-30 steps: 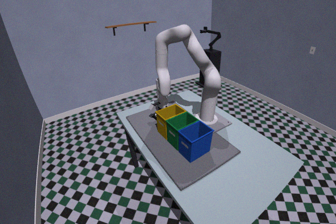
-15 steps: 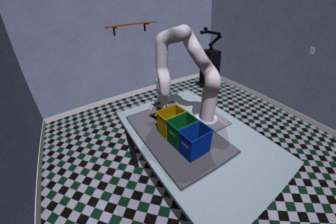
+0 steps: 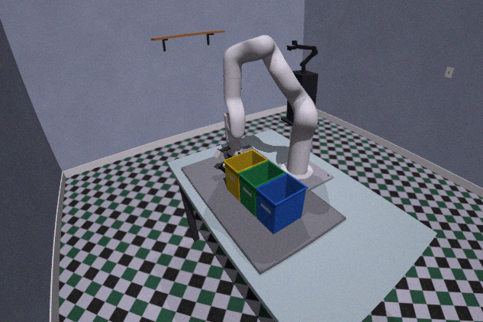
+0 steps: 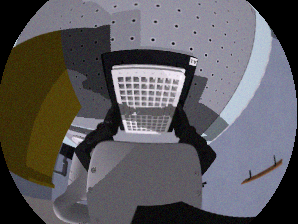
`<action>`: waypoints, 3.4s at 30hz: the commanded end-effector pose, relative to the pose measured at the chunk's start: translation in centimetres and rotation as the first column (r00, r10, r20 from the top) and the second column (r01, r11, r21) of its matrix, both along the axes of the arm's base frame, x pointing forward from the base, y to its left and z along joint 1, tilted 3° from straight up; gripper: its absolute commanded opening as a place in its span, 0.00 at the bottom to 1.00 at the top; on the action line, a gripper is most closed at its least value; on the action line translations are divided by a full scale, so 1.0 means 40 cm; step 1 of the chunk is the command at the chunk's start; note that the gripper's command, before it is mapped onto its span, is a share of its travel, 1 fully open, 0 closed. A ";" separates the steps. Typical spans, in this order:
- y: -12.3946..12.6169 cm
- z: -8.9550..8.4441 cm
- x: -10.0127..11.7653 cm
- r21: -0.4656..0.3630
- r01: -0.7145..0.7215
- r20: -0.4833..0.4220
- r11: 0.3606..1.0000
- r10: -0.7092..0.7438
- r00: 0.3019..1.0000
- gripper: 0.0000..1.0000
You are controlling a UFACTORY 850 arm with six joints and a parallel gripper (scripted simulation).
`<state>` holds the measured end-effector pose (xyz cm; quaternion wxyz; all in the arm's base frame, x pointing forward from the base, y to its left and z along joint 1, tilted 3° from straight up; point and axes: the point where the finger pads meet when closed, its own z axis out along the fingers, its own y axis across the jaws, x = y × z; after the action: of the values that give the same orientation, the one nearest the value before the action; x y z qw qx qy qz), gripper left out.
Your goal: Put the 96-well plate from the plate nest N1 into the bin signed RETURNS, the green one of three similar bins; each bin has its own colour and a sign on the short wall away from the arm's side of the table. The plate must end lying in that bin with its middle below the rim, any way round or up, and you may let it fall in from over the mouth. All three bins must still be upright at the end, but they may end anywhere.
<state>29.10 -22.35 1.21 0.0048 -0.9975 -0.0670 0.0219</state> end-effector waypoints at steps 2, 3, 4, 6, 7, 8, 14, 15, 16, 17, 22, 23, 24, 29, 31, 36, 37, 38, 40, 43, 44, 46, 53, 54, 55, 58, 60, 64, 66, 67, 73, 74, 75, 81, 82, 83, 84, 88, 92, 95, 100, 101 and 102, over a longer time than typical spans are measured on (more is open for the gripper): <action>-0.001 0.001 0.001 -0.001 0.000 0.001 1.000 0.000 1.000 0.00; -0.001 0.001 0.001 -0.001 0.000 0.001 1.000 0.000 1.000 0.00; -0.001 0.001 0.001 -0.001 0.000 0.001 1.000 0.000 1.000 0.00; -0.001 0.001 0.001 -0.001 0.000 0.001 1.000 0.000 1.000 0.00; -0.001 0.002 0.001 -0.001 0.000 0.001 1.000 0.000 1.000 0.00; -0.001 0.004 0.001 -0.001 0.000 0.001 1.000 0.000 1.000 0.00; -0.001 0.014 0.002 -0.001 0.000 0.001 1.000 0.000 1.000 0.00; -0.001 0.014 0.002 -0.001 0.000 0.001 1.000 0.000 1.000 0.00; -0.001 0.014 0.002 -0.001 0.000 0.001 1.000 0.000 1.000 0.00; -0.001 0.016 0.002 -0.001 0.000 0.001 1.000 0.000 1.000 0.00; -0.001 0.024 0.002 -0.001 0.000 0.001 1.000 0.000 1.000 0.00; -0.001 0.025 0.002 -0.001 0.000 0.001 1.000 0.000 1.000 0.00; -0.001 0.027 0.002 -0.001 0.000 0.001 1.000 0.000 1.000 0.00; -0.001 0.035 0.003 -0.001 0.000 0.001 1.000 0.000 1.000 0.00; -0.001 0.039 0.003 -0.001 0.000 0.001 1.000 0.000 1.000 0.00; -0.001 0.044 0.003 -0.001 0.000 0.001 1.000 0.000 1.000 0.00; -0.001 0.045 0.003 -0.001 0.000 0.001 1.000 0.000 1.000 0.00; -0.001 0.047 0.003 -0.001 0.000 0.001 1.000 0.000 1.000 0.00; -0.001 0.051 0.004 -0.001 0.000 0.001 1.000 0.000 1.000 0.00; -0.001 0.050 0.004 -0.001 0.000 0.001 1.000 0.000 1.000 0.00; -0.001 0.051 0.004 -0.001 0.000 0.001 1.000 0.000 1.000 0.00; -0.001 0.051 0.004 -0.001 0.000 0.001 1.000 0.000 1.000 0.00; -0.001 0.063 0.004 -0.001 0.000 0.001 1.000 0.000 1.000 0.00; -0.001 0.067 0.004 -0.001 0.000 0.001 1.000 0.000 1.000 0.00; -0.001 0.071 0.004 -0.001 0.000 0.001 1.000 0.000 1.000 0.00; -0.001 0.084 0.005 -0.001 0.000 0.001 1.000 0.000 1.000 0.00; -0.002 0.092 0.005 -0.001 0.000 0.001 1.000 0.000 1.000 0.00; -0.002 0.109 0.006 -0.001 0.000 0.001 1.000 0.000 1.000 0.00; -0.002 0.113 0.006 -0.001 0.000 0.001 1.000 0.000 1.000 0.00; -0.002 0.113 0.006 -0.001 0.000 0.001 1.000 0.000 1.000 0.00; -0.002 0.138 0.008 -0.001 0.000 0.001 1.000 0.000 1.000 0.00; -0.002 0.142 0.008 -0.001 0.000 0.001 1.000 0.000 1.000 0.00; -0.002 0.146 0.008 -0.001 0.000 0.001 1.000 0.000 1.000 0.00; -0.002 0.171 0.009 -0.001 0.000 0.001 1.000 0.000 1.000 0.00; -0.002 0.176 0.009 -0.001 0.000 0.001 1.000 0.000 1.000 0.00; -0.002 0.176 0.009 -0.001 0.000 0.001 1.000 0.000 1.000 0.00; -0.002 0.176 0.009 -0.001 0.000 0.001 1.000 0.000 1.000 0.00; -0.002 0.192 0.010 -0.001 0.000 0.001 1.000 0.000 1.000 0.00; -0.002 0.209 0.011 -0.001 0.000 0.001 1.000 0.000 1.000 0.00; -0.002 0.221 0.011 -0.001 0.000 0.001 1.000 0.000 1.000 0.00; -0.003 0.238 0.012 -0.001 0.000 0.001 1.000 0.000 1.000 0.00; -0.003 0.238 0.012 -0.001 0.000 0.001 1.000 0.000 1.000 0.00; -0.003 0.242 0.012 -0.001 0.000 0.001 1.000 0.000 1.000 0.00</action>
<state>29.52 -22.41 10.45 0.0044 -0.9975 -0.0670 0.0218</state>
